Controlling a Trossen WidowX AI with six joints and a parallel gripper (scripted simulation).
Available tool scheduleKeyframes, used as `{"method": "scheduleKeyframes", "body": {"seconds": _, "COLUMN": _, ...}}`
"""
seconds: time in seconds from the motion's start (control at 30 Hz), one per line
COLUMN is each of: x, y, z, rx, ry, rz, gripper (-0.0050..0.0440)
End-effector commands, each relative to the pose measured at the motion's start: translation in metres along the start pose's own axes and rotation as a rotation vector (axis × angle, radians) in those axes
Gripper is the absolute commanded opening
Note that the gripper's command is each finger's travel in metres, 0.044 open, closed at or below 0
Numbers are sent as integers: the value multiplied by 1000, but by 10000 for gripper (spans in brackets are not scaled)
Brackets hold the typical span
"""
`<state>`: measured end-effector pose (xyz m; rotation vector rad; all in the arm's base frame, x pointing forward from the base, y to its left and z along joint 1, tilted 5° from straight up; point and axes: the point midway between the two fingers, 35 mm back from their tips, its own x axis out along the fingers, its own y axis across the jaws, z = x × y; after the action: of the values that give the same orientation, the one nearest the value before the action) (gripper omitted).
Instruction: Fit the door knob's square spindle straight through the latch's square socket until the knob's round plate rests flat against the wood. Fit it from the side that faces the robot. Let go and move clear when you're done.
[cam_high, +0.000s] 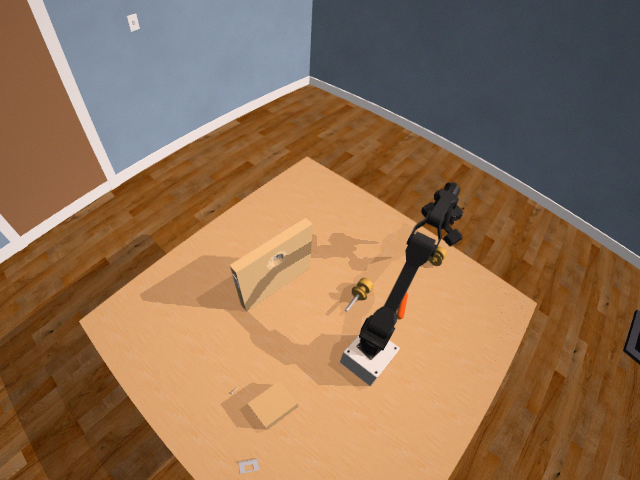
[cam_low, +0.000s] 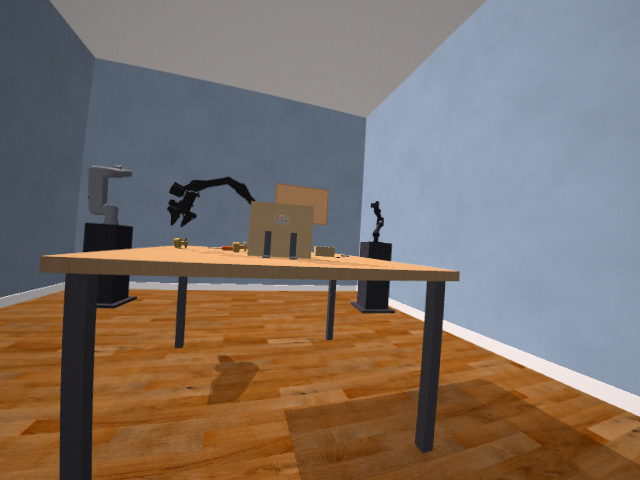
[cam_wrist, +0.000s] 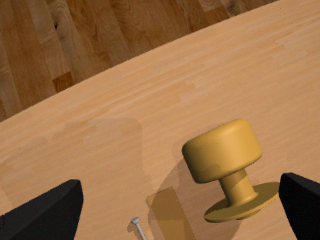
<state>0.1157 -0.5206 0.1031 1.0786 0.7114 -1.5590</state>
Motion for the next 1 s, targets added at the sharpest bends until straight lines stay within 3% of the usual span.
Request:
{"method": "scheduleKeyframes", "body": {"seconds": 0.0, "x": 0, "y": 0, "z": 0, "rx": 0, "ry": 0, "rz": 0, "gripper": 400}}
{"method": "scheduleKeyframes", "body": {"seconds": 0.53, "x": 0, "y": 0, "z": 0, "rx": 0, "ry": 0, "rz": 0, "gripper": 400}}
{"method": "scheduleKeyframes", "body": {"seconds": 0.57, "x": -2, "y": 0, "z": 1, "rx": 0, "ry": -1, "rz": 0, "gripper": 424}}
{"method": "scheduleKeyframes", "body": {"seconds": 0.8, "x": -66, "y": 4, "z": 30, "rx": 18, "ry": -30, "rz": 16, "gripper": 440}}
{"method": "scheduleKeyframes", "body": {"seconds": 0.97, "x": -73, "y": 4, "z": 32, "rx": 20, "ry": -33, "rz": 18, "gripper": 440}}
